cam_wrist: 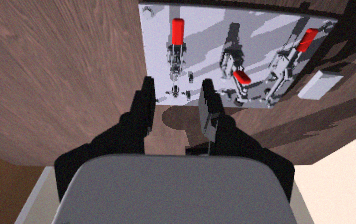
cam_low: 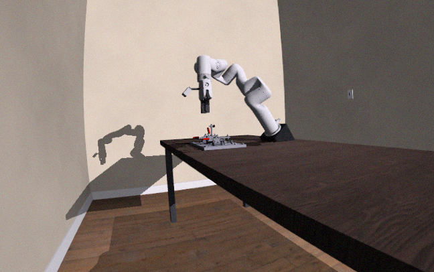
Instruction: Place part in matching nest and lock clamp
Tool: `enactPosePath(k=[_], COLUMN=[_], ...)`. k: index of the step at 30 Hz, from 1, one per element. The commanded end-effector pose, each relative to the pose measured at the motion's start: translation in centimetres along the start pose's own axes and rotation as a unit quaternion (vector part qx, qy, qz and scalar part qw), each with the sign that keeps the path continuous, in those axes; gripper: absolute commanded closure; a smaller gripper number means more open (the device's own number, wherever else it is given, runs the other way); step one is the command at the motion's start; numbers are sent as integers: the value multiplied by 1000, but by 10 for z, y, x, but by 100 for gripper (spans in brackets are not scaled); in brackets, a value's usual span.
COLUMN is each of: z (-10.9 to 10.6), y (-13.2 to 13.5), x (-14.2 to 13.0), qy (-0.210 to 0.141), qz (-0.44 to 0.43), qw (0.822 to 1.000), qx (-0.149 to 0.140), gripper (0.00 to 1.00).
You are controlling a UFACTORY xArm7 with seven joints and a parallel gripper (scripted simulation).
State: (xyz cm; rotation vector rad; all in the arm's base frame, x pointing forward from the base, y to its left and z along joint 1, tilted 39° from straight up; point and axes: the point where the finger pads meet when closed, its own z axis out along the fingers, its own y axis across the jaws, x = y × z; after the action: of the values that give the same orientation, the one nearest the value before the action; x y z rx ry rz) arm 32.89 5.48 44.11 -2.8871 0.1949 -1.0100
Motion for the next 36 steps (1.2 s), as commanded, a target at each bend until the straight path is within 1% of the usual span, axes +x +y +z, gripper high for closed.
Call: enactPosePath(k=[1, 6, 8, 17, 23, 25, 31, 36], z=[12, 35, 35, 80, 103, 103, 115, 117], y=[0, 0, 0, 0, 0, 0, -1, -1], x=[1, 1, 1, 1, 1, 1, 1, 1], qy=[1, 1, 1, 1, 1, 1, 1, 1], qz=[0, 0, 0, 0, 0, 0, 0, 0], qw=[1000, 1000, 1000, 1000, 1000, 1000, 1000, 1000], qx=[1, 1, 1, 1, 1, 1, 1, 1], gripper=[53, 53, 53, 53, 53, 53, 53, 53])
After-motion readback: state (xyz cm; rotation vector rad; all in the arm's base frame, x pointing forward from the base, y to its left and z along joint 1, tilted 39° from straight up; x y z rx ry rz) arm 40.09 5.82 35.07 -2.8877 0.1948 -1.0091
